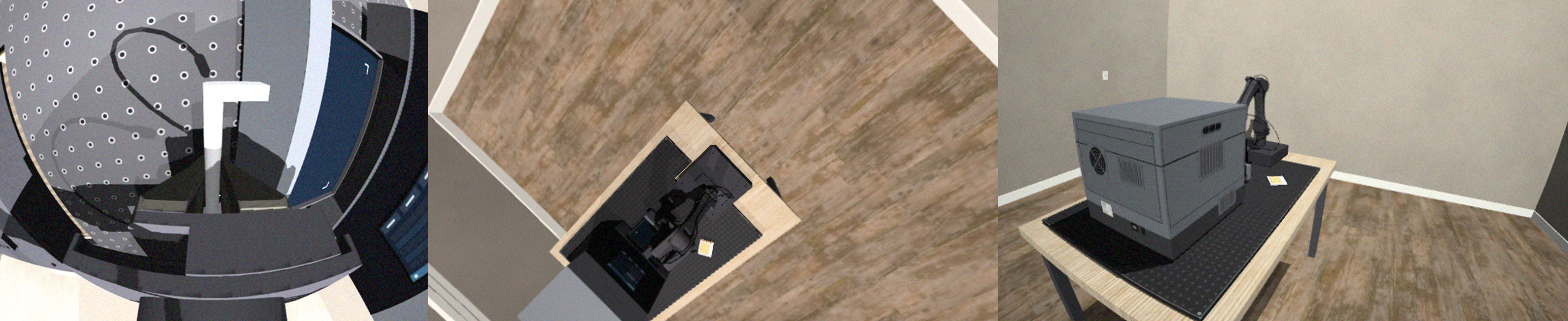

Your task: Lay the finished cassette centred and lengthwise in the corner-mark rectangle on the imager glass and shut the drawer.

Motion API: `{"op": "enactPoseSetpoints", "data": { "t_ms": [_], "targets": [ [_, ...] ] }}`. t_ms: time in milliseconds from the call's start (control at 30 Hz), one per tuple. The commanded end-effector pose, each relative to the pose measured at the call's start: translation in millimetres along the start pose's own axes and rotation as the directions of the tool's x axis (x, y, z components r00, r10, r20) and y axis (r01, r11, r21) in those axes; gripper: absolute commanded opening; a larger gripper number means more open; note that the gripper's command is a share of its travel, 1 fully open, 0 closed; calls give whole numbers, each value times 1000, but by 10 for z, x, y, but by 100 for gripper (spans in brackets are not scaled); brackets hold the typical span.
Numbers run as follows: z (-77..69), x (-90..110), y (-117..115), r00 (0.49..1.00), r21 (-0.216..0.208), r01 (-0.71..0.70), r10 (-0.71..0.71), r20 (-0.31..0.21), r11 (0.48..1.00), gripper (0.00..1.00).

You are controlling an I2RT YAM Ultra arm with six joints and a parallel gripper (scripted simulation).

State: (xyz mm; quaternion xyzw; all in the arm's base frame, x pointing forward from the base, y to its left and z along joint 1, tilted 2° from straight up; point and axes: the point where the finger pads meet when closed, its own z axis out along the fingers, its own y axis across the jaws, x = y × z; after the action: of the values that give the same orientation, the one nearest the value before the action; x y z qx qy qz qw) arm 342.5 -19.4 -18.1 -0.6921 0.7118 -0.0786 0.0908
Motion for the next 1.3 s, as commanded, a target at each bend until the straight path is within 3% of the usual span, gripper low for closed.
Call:
{"op": "enactPoseSetpoints", "data": {
  "t_ms": [0, 1267],
  "targets": [
    [-10, -46, 95, 1000, -23, -4, 5, 16, 1000, 0],
    [-61, -36, 128, 1000, -10, -5, 5, 15, 1000, 0]
  ]
}}
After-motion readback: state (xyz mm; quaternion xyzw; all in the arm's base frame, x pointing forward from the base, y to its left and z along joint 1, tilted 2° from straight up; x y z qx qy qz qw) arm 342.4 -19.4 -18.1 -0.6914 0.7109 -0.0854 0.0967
